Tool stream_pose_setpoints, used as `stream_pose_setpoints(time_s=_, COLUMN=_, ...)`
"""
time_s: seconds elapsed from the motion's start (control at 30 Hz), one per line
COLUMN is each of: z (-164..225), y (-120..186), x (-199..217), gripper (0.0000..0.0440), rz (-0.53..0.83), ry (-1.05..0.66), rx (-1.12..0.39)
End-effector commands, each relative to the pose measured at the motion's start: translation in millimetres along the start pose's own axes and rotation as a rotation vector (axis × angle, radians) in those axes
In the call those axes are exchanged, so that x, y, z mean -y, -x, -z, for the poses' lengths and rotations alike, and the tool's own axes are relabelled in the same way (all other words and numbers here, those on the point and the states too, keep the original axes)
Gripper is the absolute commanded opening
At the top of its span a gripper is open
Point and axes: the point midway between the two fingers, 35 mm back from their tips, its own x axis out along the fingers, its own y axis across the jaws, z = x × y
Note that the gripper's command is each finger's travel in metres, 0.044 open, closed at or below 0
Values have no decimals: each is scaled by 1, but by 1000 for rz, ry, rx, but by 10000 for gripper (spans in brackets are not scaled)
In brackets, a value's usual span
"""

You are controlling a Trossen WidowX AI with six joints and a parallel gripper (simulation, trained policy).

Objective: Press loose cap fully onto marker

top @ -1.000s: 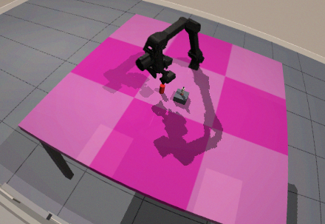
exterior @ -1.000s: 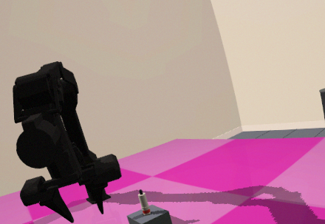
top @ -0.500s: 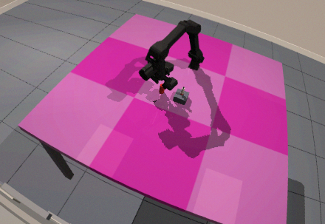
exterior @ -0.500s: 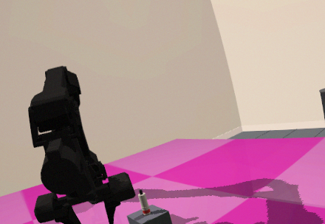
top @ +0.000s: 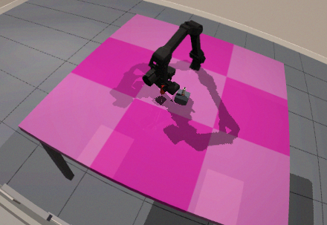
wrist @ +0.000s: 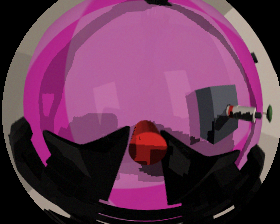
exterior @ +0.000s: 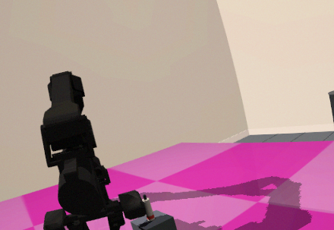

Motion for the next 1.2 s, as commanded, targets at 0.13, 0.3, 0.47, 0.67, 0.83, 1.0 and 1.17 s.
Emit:
stream_pose_setpoints(time_s=0.13, z=1, y=24, x=3, gripper=68, rz=-25, ry=22, rx=-88)
stream_pose_setpoints(time_s=0.3, z=2, y=42, x=9, gripper=70, rz=-31, ry=40, rx=-142)
stream_pose_setpoints(time_s=0.47, z=1, y=58, x=20, gripper=62, rz=-27, ry=60, rx=-177)
stream_pose_setpoints(time_s=0.67, z=-5, y=72, x=37, gripper=56, rz=-16, ry=78, rx=-196)
stream_pose_setpoints(time_s=0.83, z=-12, y=82, x=53, gripper=48, rz=-7, ry=90, rx=-201)
stream_pose_setpoints(time_s=1.0, z=-22, y=91, x=68, gripper=39, rz=-1, ry=104, rx=-198)
stream_pose_setpoints(time_s=1.17, z=-35, y=98, x=83, gripper=29, rz=1, ry=121, rx=-187)
